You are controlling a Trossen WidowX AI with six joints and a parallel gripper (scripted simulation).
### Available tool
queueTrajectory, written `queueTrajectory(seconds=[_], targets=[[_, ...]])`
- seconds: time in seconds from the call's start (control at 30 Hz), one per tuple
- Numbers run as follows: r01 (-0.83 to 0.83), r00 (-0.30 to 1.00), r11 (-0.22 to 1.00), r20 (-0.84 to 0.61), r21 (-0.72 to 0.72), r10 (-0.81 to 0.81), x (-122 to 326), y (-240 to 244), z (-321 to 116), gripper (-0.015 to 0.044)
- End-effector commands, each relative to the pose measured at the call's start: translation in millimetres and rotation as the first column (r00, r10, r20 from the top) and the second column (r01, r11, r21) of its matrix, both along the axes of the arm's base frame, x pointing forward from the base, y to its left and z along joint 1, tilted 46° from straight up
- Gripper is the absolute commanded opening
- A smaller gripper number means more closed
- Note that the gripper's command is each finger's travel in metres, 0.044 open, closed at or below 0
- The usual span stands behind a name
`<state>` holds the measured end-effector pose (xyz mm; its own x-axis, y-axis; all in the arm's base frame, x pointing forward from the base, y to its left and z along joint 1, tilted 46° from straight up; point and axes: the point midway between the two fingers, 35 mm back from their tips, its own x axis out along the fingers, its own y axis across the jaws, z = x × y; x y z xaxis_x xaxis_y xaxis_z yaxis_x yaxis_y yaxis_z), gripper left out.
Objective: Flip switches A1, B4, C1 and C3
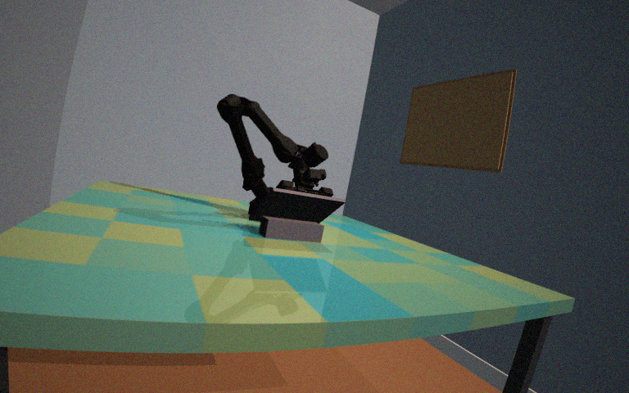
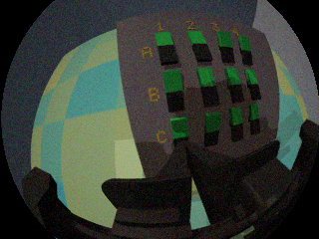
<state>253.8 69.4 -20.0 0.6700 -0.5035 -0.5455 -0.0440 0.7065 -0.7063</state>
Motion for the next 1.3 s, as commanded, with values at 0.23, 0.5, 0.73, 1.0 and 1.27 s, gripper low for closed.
queueTrajectory(seconds=[0.23, 0.5, 0.73, 1.0, 1.27], targets=[[0.01, 0.999, 1.0, -0.03, 0.006, -0.01, -32, 29, 25, 0.0], [0.014, 0.999, 1.0, -0.03, -0.001, -0.014, -42, 33, 36, 0.0], [0.014, 0.999, 1.0, -0.031, -0.003, -0.014, -38, -5, 76, 0.0], [0.005, 1.0, 1.0, -0.024, 0.0, -0.005, -27, -18, 67, 0.0], [-0.005, 1.0, 1.0, -0.01, -0.004, 0.005, -16, -29, 59, 0.0]])
